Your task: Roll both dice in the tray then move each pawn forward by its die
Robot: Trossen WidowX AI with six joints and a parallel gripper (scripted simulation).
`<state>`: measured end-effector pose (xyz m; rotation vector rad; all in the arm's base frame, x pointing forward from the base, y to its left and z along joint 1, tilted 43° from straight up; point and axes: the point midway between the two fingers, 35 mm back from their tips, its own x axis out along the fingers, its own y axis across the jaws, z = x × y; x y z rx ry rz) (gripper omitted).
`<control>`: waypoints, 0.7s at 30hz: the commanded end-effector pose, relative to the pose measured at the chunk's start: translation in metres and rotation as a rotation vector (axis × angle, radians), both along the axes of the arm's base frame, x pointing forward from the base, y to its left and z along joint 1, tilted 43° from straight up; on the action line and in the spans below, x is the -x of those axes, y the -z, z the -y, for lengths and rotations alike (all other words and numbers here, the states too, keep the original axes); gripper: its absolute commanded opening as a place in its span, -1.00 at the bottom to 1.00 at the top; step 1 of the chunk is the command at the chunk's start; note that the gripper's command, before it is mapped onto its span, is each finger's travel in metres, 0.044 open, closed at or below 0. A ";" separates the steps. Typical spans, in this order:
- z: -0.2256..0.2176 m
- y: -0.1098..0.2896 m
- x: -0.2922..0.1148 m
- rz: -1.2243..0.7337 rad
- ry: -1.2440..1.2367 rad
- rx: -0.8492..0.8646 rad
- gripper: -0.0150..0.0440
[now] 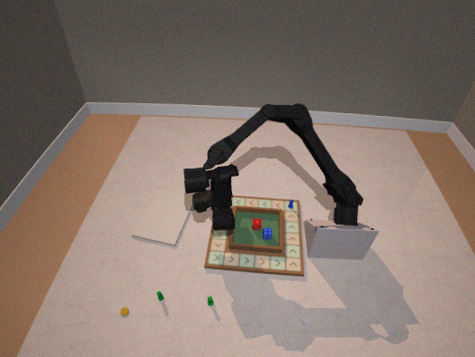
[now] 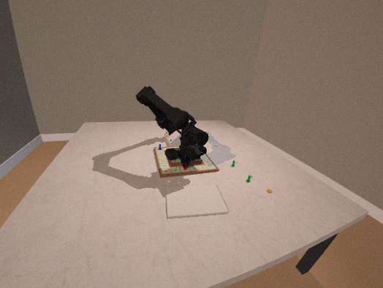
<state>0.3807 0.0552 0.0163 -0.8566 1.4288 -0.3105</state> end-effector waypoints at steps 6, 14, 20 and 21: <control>-0.005 -0.005 -0.001 -0.002 -0.004 0.004 -0.49; -0.035 -0.032 0.001 -0.003 -0.005 -0.002 -0.49; -0.056 -0.054 0.006 -0.004 -0.005 -0.003 -0.49; -0.060 -0.057 0.007 -0.004 -0.005 -0.003 -0.49</control>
